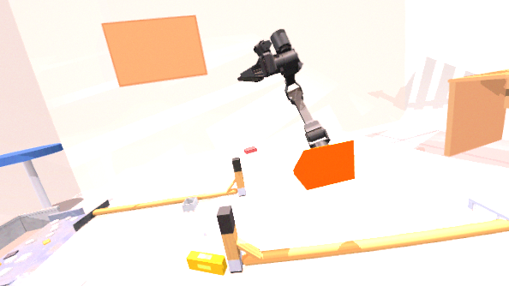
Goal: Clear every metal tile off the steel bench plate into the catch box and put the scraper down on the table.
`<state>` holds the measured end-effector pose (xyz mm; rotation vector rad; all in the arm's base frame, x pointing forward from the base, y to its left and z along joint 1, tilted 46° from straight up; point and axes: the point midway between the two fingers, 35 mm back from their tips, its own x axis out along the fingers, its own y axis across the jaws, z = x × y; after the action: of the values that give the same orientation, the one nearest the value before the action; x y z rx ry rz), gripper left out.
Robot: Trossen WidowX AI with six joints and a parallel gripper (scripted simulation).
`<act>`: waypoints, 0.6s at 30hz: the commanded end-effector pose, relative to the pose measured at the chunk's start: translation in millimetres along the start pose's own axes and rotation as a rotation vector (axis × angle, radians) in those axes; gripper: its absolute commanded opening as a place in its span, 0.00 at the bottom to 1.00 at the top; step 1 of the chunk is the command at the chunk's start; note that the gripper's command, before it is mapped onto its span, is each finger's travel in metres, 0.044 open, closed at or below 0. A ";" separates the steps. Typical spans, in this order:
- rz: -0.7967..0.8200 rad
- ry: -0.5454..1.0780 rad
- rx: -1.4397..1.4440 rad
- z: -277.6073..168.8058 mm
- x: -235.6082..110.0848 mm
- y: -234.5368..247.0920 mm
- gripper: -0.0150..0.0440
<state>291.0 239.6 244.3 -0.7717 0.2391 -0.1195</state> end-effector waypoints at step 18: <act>-0.027 0.096 -0.016 -4.1 46.1 -1.6 1.00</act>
<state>323.1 228.7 236.9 -0.7913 0.2999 -0.1714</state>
